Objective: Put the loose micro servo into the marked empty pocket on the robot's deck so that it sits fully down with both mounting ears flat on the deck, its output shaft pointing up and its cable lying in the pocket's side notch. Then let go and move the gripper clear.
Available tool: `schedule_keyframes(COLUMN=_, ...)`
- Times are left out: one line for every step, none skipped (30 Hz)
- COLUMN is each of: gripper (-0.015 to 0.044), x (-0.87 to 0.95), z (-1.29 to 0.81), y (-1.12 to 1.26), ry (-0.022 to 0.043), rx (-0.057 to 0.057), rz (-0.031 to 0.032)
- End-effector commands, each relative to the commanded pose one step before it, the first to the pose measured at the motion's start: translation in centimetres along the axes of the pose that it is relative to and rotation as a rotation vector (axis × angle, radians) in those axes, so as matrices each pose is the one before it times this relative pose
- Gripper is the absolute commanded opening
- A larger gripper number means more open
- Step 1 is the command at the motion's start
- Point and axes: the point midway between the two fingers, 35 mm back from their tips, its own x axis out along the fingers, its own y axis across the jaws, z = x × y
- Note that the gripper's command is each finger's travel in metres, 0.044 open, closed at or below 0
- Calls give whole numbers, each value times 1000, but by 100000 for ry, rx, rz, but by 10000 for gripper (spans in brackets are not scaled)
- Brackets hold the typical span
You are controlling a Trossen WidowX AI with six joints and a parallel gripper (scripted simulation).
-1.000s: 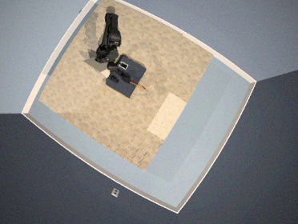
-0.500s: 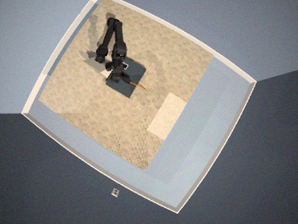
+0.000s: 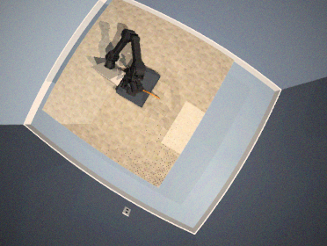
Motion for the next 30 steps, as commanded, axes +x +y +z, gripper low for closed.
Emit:
schedule_keyframes(gripper=440, x=1206, z=-886, y=24, ry=-138, rx=8808, rz=-6815)
schedule_keyframes(gripper=440, x=56, z=-52, y=-20, ry=-17, rx=421, rz=-314)
schedule_keyframes(gripper=440, x=0, z=0, y=0, ry=0, rx=0, rz=0)
schedule_keyframes(gripper=440, x=0, z=-8, y=-17, ry=0, rx=0, rz=-1)
schedule_keyframes(gripper=440, x=0, z=0, y=0, ry=0, rx=0, rz=0)
schedule_keyframes(gripper=440, x=0, z=-5, y=-11, ry=0, rx=0, rz=0)
schedule_keyframes(gripper=440, x=106, z=-5, y=2, ry=2, rx=-1, rz=2)
schedule_keyframes(gripper=440, x=226, z=-9, y=4, ry=5, rx=-2, rz=2)
schedule_keyframes(gripper=440, x=293, z=-5, y=-6, ry=6, rx=-2, rz=-1)
schedule_keyframes(gripper=440, x=386, z=-2, y=-11, ry=8, rx=-4, rz=-6)
schedule_keyframes(gripper=440, x=504, z=5, y=-19, ry=10, rx=-7, rz=-17)
schedule_keyframes(gripper=440, x=434, z=11, y=-21, ry=8, rx=-8, rz=-23)
schedule_keyframes(gripper=440, x=334, z=2, y=-17, ry=6, rx=-7, rz=-22)
schedule_keyframes(gripper=440, x=216, z=-10, y=-9, ry=4, rx=-6, rz=-17)
schedule_keyframes(gripper=440, x=77, z=-22, y=1, ry=2, rx=-3, rz=-6)
schedule_keyframes(gripper=440, x=25, z=-1, y=0, ry=1, rx=0, rz=0)
schedule_keyframes(gripper=440, x=50, z=-2, y=1, ry=1, rx=0, rz=0)
schedule_keyframes(gripper=440, x=77, z=-2, y=1, ry=2, rx=0, rz=0)
schedule_keyframes(gripper=440, x=96, z=-3, y=1, ry=2, rx=-1, rz=0)
schedule_keyframes(gripper=440, x=117, z=-3, y=1, ry=2, rx=-1, rz=-1)
schedule_keyframes(gripper=440, x=137, z=-3, y=1, ry=3, rx=-1, rz=-2)
schedule_keyframes(gripper=440, x=152, z=-3, y=0, ry=3, rx=-1, rz=-3)
schedule_keyframes(gripper=440, x=159, z=-2, y=0, ry=3, rx=-2, rz=-4)
schedule_keyframes(gripper=440, x=160, z=-1, y=-1, ry=3, rx=-2, rz=-5)
schedule_keyframes(gripper=440, x=160, z=0, y=-2, ry=3, rx=-2, rz=-6)
schedule_keyframes(gripper=440, x=160, z=1, y=-2, ry=3, rx=-2, rz=-7)
schedule_keyframes(gripper=440, x=160, z=1, y=-3, ry=3, rx=-2, rz=-9)
schedule_keyframes(gripper=440, x=160, z=2, y=-3, ry=3, rx=-3, rz=-10)
schedule_keyframes(gripper=440, x=160, z=3, y=-4, ry=2, rx=-3, rz=-11)
schedule_keyframes(gripper=440, x=128, z=3, y=-3, ry=2, rx=-2, rz=-9)
